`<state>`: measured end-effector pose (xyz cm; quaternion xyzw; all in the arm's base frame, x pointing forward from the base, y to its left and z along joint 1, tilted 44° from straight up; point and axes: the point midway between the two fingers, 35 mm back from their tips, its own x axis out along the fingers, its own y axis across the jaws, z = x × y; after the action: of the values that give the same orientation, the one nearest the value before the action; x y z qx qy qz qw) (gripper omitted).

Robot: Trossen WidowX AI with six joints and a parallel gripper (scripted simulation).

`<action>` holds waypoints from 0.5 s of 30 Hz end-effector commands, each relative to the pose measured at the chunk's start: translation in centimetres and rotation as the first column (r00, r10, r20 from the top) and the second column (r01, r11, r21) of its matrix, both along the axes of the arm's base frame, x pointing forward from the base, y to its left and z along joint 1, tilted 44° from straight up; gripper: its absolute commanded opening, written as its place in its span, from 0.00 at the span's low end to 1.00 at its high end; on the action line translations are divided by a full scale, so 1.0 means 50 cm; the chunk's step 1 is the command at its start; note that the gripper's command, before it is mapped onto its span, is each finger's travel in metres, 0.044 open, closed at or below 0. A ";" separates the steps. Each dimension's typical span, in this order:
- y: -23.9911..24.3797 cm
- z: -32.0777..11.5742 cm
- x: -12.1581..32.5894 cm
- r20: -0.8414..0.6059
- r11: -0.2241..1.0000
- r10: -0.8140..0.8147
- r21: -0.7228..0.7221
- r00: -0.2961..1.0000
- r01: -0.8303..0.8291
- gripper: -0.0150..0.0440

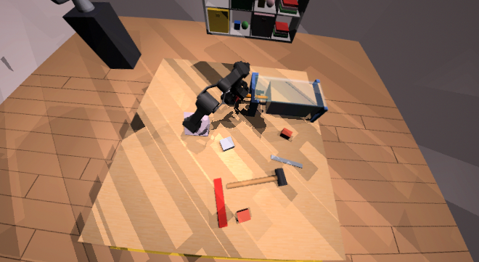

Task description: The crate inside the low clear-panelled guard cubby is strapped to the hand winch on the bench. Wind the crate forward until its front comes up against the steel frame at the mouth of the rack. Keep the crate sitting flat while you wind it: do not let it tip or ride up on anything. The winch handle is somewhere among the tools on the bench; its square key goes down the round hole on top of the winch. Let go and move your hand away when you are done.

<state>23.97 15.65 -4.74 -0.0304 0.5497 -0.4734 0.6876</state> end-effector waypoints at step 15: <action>0.018 -0.026 0.059 0.036 1.000 0.000 0.008 0.999 0.000 0.25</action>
<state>25.93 16.31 -5.44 -0.0251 0.5443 -0.4727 0.6925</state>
